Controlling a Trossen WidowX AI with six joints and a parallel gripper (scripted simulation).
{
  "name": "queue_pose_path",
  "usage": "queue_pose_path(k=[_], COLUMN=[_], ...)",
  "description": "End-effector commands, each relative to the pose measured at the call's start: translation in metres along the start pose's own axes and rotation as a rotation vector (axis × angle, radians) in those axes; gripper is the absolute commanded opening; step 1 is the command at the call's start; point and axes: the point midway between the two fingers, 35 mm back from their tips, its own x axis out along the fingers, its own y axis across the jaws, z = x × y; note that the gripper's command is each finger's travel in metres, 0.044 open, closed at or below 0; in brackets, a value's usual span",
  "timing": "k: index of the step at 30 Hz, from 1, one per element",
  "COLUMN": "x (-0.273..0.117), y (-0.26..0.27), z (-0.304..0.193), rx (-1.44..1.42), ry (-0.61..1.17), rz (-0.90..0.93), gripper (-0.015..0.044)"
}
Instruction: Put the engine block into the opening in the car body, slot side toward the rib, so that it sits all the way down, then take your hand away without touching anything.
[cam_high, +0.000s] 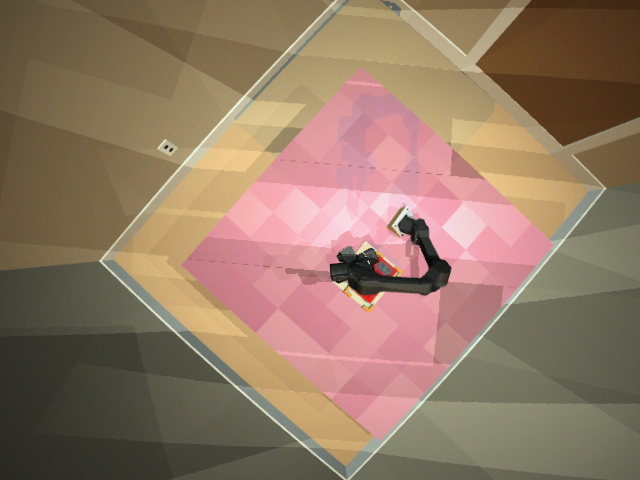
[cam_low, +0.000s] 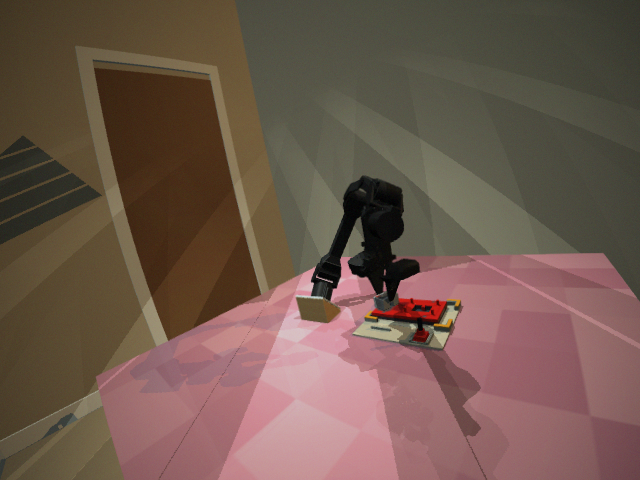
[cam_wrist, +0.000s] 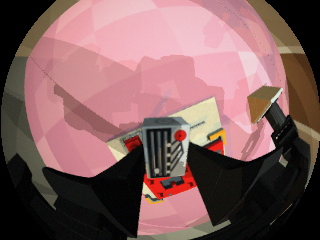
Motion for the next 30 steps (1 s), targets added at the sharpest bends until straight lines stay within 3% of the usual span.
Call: queue_pose_path(k=[1, 30], x=[0.003, 0.031], y=[0.001, -0.007], z=[-0.011, -0.093], rx=[-0.126, -1.125], ry=[0.001, 0.006], rz=[0.006, 0.013], gripper=[0.0000, 0.0000])
